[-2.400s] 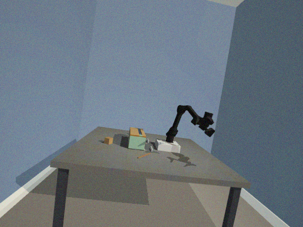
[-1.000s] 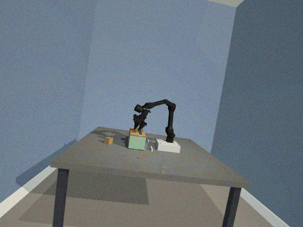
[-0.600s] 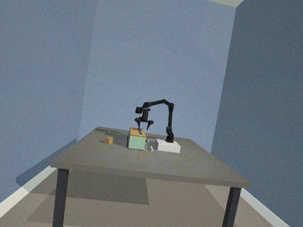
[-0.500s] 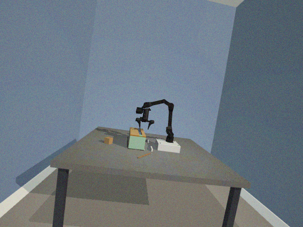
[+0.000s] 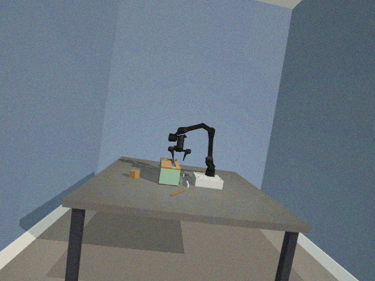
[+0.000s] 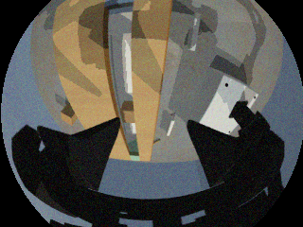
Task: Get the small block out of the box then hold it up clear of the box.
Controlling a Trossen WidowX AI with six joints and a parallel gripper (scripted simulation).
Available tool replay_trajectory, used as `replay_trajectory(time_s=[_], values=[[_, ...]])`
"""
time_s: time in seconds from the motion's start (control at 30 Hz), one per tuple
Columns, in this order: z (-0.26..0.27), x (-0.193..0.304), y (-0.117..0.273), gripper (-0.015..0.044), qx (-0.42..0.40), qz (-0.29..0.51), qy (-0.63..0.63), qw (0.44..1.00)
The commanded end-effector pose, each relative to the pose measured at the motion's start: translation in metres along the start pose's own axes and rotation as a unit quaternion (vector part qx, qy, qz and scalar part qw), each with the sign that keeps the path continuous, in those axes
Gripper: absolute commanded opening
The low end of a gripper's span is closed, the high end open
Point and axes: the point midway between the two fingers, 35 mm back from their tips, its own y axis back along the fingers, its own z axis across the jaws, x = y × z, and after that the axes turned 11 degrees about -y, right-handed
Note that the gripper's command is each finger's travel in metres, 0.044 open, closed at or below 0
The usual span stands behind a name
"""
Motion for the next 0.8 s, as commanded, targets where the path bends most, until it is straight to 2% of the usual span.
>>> replay_trajectory(time_s=[0.0,0.77], values=[[-0.001,-0.002,-0.008,0.04,0.003,0.002,-0.003,1.0],[-0.001,-0.012,-0.045,0.04,0.003,0.002,-0.003,1.0]])
